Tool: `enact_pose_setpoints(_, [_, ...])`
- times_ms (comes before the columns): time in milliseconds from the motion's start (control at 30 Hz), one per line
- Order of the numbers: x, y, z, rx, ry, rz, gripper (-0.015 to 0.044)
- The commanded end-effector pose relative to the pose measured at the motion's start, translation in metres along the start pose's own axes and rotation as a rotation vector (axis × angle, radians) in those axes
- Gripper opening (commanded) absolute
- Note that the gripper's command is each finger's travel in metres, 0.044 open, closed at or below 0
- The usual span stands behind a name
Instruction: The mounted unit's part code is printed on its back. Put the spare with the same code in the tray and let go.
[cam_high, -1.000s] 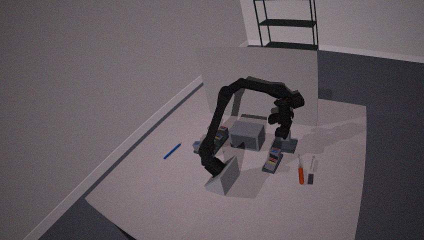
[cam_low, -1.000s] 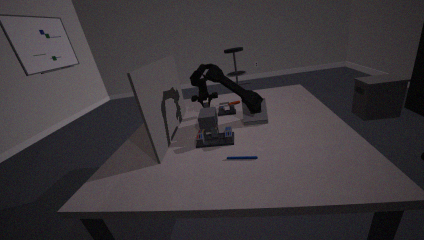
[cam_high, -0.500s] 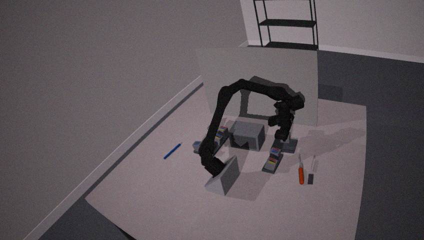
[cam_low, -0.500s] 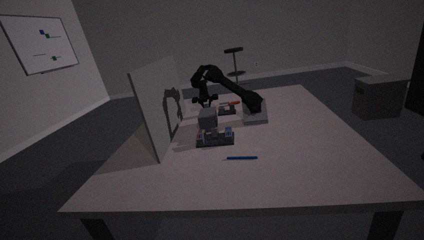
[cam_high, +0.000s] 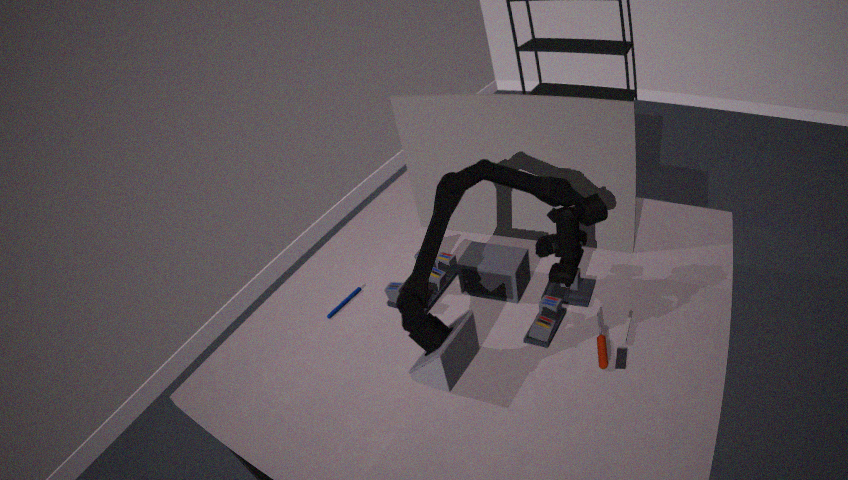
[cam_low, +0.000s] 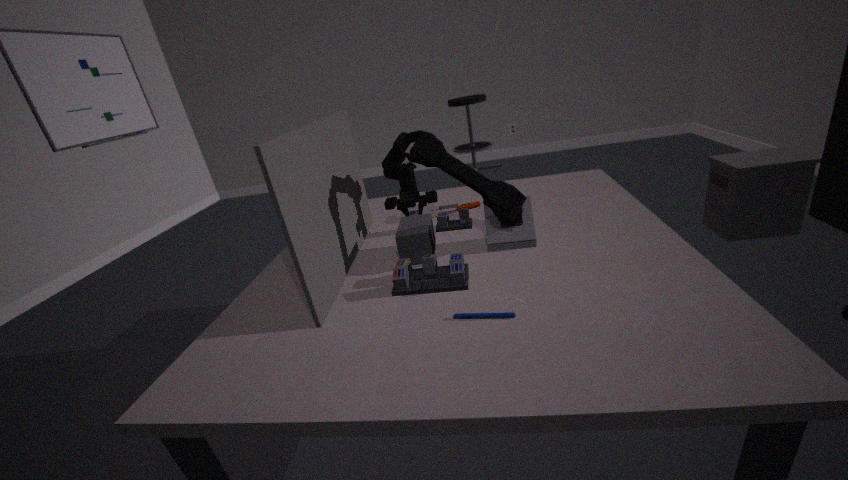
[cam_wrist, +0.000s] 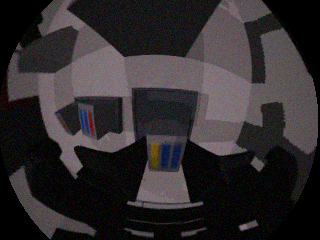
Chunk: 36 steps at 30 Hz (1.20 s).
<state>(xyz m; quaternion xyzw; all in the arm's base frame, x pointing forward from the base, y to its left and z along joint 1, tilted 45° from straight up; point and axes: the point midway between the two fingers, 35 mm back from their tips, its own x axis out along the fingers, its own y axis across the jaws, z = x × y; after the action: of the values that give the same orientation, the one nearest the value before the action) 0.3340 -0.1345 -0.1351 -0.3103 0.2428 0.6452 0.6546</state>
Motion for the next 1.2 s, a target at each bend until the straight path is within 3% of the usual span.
enact_pose_setpoints(0, [0.004,0.002,0.001,0.007,-0.006,0.000,0.0000])
enact_pose_setpoints(200, [0.008,0.002,0.002,0.007,-0.006,0.000,0.0000])
enact_pose_setpoints(767, [0.003,0.001,0.001,0.000,-0.001,0.000,0.0440])
enact_pose_setpoints(1000, [-0.092,0.001,-0.001,0.008,-0.001,0.002,0.0440])
enact_pose_setpoints(1167, [-0.102,0.003,0.000,0.008,-0.002,0.002,0.0440])
